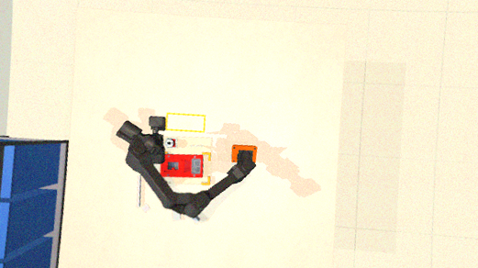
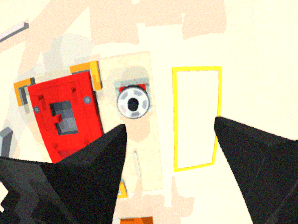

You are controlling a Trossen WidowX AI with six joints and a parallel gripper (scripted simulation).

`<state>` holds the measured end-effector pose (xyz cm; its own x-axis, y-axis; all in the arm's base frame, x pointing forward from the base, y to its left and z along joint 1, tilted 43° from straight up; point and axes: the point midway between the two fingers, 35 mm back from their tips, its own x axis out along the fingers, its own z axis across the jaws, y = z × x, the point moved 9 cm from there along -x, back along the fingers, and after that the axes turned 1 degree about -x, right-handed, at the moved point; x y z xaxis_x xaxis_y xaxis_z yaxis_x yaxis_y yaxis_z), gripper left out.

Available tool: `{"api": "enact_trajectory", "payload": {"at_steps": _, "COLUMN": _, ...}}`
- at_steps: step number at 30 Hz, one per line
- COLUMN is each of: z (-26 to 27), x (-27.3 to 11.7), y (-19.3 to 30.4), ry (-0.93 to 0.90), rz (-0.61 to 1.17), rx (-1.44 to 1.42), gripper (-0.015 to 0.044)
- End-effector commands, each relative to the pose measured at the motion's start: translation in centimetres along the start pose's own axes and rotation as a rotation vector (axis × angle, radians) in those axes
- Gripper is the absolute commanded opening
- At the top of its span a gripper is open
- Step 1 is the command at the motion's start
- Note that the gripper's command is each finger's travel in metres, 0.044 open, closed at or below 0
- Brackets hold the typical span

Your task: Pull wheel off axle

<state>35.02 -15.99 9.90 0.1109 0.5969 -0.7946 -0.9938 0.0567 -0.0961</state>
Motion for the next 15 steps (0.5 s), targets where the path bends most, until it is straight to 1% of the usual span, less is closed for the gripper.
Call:
{"api": "enact_trajectory", "payload": {"at_steps": 1, "z": 2.0, "x": 1.8, "y": -0.5, "ry": -0.082, "rz": 0.066, "rx": 0.009, "gripper": 0.0300}}
{"api": "enact_trajectory", "payload": {"at_steps": 10, "z": 1.8, "x": 2.3, "y": -0.2, "ry": -0.097, "rz": 0.081, "rx": 0.012, "gripper": 0.0300}}
{"api": "enact_trajectory", "payload": {"at_steps": 15, "z": 1.9, "x": 4.3, "y": -0.3, "ry": -0.097, "rz": 0.081, "rx": 0.012, "gripper": 0.0300}}
